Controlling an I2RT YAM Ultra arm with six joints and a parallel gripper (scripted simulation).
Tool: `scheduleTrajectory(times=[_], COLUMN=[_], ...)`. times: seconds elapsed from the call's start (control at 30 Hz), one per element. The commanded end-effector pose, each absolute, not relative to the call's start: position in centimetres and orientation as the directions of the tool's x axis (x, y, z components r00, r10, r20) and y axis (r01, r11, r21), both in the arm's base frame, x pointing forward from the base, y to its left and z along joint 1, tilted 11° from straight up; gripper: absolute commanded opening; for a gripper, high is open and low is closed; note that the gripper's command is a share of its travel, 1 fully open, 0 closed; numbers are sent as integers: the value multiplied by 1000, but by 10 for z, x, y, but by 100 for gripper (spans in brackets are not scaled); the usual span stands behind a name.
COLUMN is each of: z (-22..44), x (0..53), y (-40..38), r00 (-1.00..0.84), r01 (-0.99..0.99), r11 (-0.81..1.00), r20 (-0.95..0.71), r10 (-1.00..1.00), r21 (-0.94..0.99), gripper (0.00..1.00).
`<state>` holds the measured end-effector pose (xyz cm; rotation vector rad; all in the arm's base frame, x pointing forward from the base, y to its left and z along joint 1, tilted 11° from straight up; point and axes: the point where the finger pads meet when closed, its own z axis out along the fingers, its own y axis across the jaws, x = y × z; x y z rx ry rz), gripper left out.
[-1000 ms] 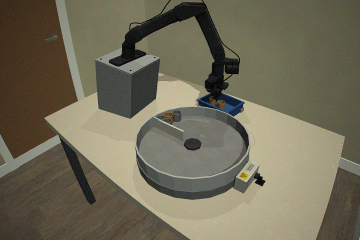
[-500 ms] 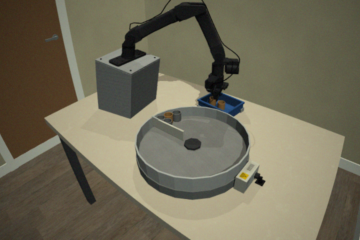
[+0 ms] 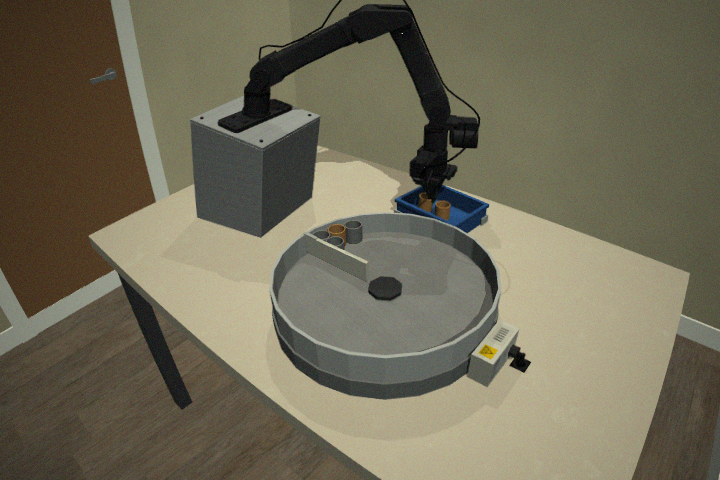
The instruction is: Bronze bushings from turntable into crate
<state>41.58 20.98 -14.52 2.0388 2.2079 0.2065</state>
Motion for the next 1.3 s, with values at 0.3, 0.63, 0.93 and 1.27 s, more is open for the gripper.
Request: scheduleTrajectory(times=[0.3, 0.63, 0.93, 1.27], z=[-126, -126, -126, -126], x=[432, 432, 432, 432], y=[217, 217, 217, 217], r00=[-82, -82, -82, -82], r01=[969, 969, 969, 969], r11=[76, 76, 76, 76], r20=[13, 13, 13, 13], r10=[997, 997, 997, 997], r21=[233, 233, 233, 233], gripper=[14, 14, 14, 14])
